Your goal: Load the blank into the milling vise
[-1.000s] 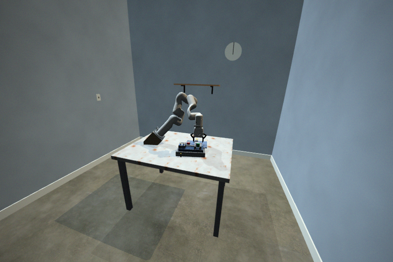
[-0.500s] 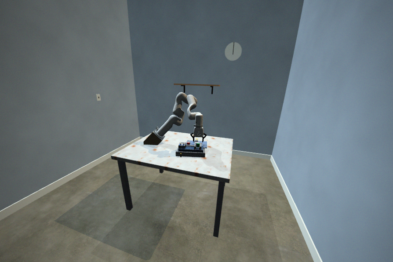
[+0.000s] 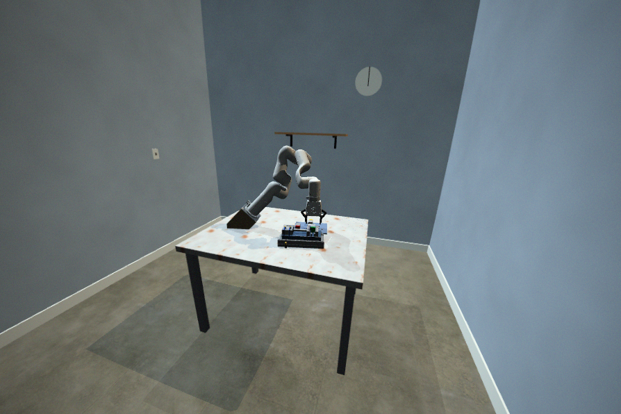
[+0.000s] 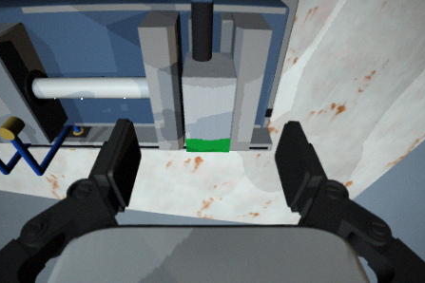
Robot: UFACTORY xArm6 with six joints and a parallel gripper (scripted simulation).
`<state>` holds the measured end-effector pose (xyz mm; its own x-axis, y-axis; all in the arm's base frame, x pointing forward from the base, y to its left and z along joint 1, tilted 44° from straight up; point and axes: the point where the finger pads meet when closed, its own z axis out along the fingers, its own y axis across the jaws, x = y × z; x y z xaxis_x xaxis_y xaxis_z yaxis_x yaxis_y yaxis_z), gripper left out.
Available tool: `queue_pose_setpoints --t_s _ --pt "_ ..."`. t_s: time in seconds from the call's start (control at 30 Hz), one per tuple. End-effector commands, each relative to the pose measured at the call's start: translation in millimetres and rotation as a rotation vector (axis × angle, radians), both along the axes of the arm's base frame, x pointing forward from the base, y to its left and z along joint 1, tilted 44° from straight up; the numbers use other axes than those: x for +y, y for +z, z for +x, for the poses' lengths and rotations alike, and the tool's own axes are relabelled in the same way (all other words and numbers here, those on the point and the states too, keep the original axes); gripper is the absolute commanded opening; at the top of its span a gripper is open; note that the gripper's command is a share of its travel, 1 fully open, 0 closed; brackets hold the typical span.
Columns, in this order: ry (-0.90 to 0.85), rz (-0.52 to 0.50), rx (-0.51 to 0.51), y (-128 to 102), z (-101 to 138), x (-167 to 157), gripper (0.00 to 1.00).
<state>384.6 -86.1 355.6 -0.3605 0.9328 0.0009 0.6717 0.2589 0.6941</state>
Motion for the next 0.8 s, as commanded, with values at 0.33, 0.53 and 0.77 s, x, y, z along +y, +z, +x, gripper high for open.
queue_pose_setpoints --t_s 0.33,0.53,0.77 --pt "0.000 -0.001 -0.003 35.9 -31.1 -12.3 1.00" --pt "0.000 -0.001 -0.003 44.6 -38.8 -15.3 1.00" --pt "-0.001 -0.002 -0.003 55.3 -48.3 -19.0 1.00"
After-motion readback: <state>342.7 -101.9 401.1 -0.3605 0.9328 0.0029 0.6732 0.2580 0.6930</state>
